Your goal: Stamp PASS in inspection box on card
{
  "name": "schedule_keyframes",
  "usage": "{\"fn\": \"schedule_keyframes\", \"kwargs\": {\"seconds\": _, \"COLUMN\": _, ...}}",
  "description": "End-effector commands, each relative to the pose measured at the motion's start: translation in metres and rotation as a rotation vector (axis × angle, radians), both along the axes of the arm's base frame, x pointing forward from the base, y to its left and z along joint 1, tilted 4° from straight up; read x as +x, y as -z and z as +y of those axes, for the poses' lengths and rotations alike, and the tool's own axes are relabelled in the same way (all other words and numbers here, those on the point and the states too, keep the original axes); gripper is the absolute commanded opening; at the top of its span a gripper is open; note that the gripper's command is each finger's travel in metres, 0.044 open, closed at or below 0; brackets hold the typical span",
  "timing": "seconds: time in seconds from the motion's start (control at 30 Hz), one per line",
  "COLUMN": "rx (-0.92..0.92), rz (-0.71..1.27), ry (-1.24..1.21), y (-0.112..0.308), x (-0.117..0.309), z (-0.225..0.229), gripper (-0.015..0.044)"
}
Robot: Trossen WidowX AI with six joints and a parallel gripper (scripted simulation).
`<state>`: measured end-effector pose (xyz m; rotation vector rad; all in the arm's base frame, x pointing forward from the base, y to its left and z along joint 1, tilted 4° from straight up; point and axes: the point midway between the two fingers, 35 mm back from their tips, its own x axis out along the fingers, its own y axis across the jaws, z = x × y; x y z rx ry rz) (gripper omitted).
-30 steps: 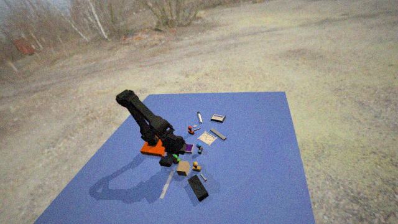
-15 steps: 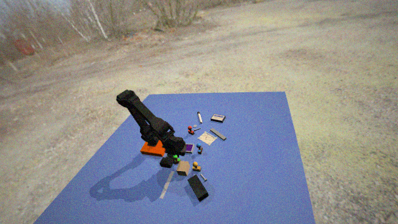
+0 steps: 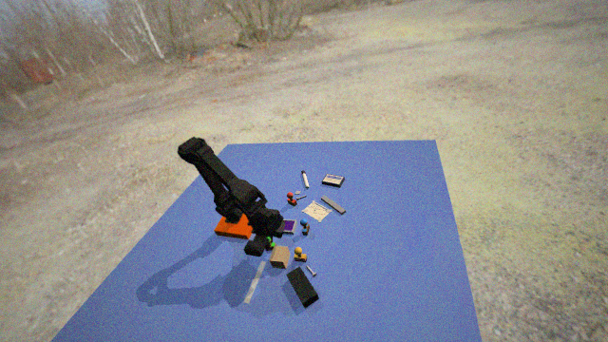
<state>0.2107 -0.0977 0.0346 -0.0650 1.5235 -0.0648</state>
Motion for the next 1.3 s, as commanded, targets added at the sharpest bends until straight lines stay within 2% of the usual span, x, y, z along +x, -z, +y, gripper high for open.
{"fn": "schedule_keyframes", "kwargs": {"seconds": 0.0, "rx": 0.000, "rz": 0.000, "ry": 0.000, "y": 0.000, "x": 0.000, "z": 0.000, "gripper": 0.0078}}
{"fn": "schedule_keyframes", "kwargs": {"seconds": 0.1, "rx": 0.000, "rz": 0.000, "ry": 0.000, "y": -0.001, "x": 0.000, "z": 0.000, "gripper": 0.0000}}
{"fn": "schedule_keyframes", "kwargs": {"seconds": 1.27, "rx": 0.003, "rz": 0.000, "ry": 0.000, "y": -0.017, "x": 0.001, "z": 0.000, "gripper": 0.0000}}
